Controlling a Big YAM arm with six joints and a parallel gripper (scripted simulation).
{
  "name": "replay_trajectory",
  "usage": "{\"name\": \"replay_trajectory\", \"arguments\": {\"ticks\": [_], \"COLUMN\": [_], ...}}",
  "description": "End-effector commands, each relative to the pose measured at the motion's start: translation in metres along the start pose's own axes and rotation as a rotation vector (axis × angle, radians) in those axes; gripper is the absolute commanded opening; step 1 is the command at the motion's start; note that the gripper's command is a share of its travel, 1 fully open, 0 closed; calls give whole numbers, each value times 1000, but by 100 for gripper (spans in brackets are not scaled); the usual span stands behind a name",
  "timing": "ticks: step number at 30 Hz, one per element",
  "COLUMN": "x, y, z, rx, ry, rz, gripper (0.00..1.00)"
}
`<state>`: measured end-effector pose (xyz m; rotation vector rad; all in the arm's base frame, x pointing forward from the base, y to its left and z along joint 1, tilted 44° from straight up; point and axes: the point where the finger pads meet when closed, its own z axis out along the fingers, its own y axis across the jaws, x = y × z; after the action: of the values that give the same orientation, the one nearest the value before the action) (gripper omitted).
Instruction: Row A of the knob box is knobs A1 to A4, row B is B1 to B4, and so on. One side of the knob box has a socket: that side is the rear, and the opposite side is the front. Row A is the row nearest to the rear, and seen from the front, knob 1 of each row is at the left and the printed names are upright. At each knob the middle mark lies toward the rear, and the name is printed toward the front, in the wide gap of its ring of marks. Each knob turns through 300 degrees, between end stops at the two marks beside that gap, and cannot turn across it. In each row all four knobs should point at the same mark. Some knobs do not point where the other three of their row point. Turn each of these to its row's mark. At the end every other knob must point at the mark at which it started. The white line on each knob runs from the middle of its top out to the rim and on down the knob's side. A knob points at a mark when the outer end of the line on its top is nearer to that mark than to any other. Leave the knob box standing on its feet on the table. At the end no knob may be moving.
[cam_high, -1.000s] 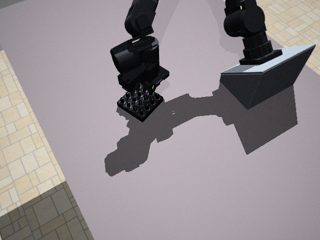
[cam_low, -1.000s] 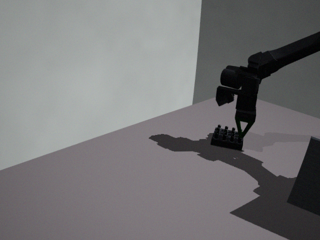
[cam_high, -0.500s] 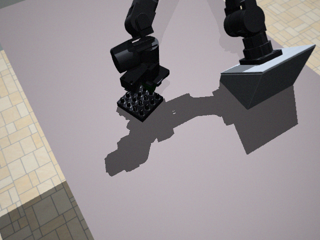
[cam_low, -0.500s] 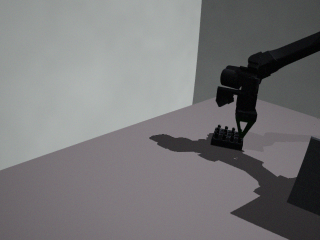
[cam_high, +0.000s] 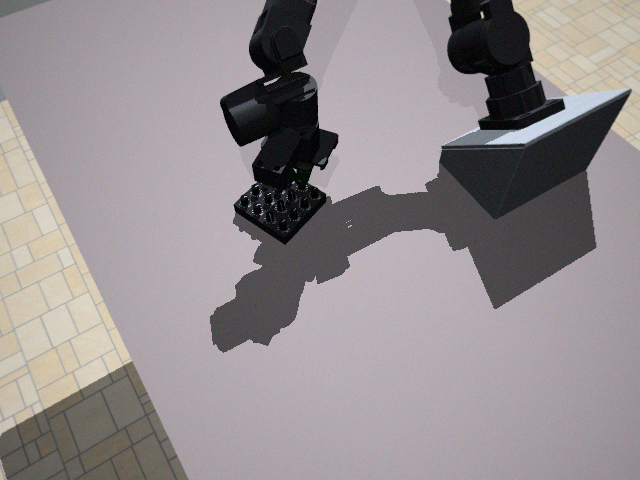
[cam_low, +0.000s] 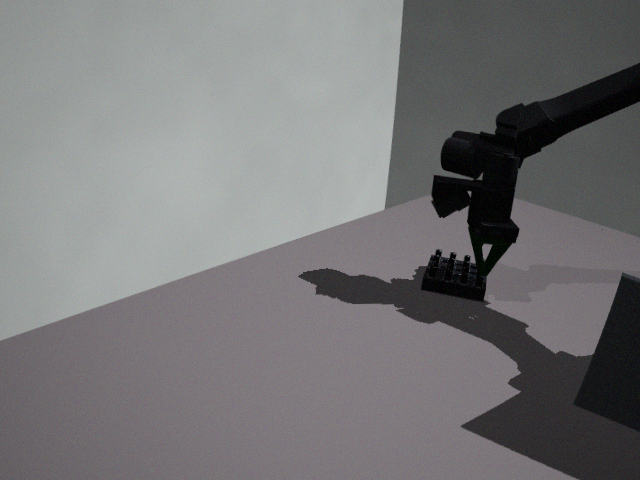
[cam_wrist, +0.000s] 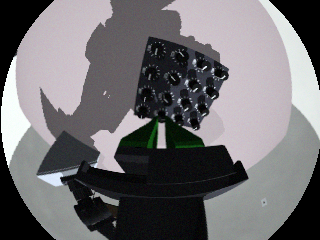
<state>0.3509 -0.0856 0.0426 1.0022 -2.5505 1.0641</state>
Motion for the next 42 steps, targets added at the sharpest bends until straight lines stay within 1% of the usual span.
{"name": "replay_trajectory", "arguments": {"ticks": [1,9,11,26,28,42], "x": [-8,-8,-8,-8,-8,-8], "y": [-5,-4,-4,-4,-4,-4], "z": [0,0,0,0,0,0], "rx": [7,8,8,10,10,11], "ry": [-15,-15,-15,-13,-13,-11], "rz": [-112,-314,-314,-715,-715,-1038], "gripper": [8,8,8,8,8,8]}}
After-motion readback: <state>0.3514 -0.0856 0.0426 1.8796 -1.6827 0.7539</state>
